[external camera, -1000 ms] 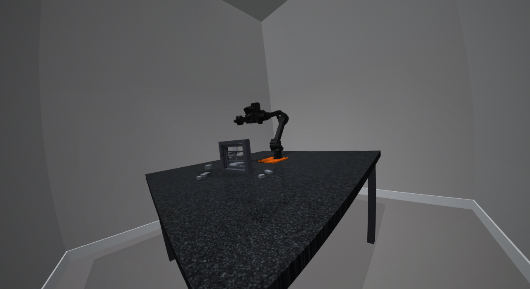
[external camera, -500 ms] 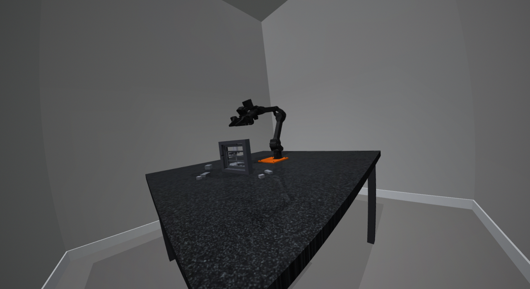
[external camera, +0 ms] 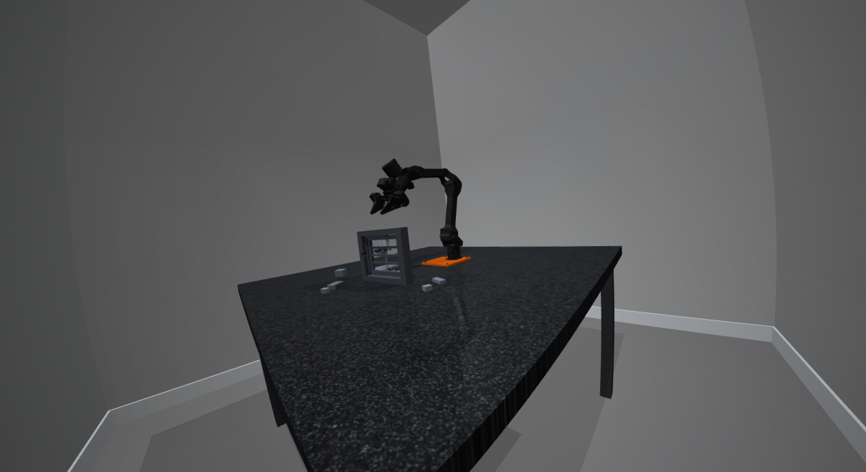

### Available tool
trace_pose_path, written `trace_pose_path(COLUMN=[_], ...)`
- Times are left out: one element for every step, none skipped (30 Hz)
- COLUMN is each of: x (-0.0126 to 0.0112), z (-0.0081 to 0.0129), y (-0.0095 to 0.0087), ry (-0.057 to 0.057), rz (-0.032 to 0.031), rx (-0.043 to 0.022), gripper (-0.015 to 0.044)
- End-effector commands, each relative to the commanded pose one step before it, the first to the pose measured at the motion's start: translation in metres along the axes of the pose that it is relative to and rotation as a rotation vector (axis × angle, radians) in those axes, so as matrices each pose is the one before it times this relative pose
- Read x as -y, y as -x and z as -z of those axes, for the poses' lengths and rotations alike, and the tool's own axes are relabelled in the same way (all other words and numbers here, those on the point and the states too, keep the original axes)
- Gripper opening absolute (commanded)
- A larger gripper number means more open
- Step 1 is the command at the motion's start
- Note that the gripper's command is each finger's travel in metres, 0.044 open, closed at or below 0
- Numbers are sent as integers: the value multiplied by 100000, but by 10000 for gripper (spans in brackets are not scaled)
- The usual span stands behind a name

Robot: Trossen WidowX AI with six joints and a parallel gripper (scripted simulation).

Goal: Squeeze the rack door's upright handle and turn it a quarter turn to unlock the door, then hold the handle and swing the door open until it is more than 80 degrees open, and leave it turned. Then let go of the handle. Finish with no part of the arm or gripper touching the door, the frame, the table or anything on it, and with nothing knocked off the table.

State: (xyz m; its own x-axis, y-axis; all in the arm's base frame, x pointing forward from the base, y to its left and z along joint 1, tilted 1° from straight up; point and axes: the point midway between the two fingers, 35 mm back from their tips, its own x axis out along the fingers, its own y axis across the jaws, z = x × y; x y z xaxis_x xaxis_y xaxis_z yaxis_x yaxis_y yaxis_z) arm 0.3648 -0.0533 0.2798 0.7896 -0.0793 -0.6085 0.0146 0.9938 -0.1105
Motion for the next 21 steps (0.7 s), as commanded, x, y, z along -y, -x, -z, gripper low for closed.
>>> trace_pose_path(x=[577, 131, 130, 129, 128, 127, 126, 121, 107, 105, 104, 103, 101, 100, 98, 96, 95, 93, 91, 90, 88], z=[317, 116, 118, 120, 121, 123, 125, 126, 126, 128, 130, 132, 134, 136, 138, 140, 142, 144, 146, 148, 150], y=[-541, -78, -74, -70, -67, -63, -60, -56, -52, -49, -46, -43, -40, -37, -34, -31, -28, -26, -23, -20, -18], ry=[614, 87, 79, 71, 63, 55, 48, 47, 64, 58, 52, 46, 40, 34, 28, 22, 17, 11, 6, 1, -4], rz=[-870, -177, -193, -208, -223, -239, -254, -274, -303, -318, -333, -348, -363, -378, -393, -408, -423, -439, -454, -469, -485], rx=[-7814, -1917, -1914, -1911, -1908, -1905, -1902, -1899, -1899, -1896, -1893, -1889, -1885, -1881, -1877, -1873, -1869, -1865, -1860, -1856, -1851], gripper=[293, 293, 293, 293, 293, 293, 293, 293, 293, 293, 293, 293, 293, 293, 293, 293, 293, 293, 293, 293, 293])
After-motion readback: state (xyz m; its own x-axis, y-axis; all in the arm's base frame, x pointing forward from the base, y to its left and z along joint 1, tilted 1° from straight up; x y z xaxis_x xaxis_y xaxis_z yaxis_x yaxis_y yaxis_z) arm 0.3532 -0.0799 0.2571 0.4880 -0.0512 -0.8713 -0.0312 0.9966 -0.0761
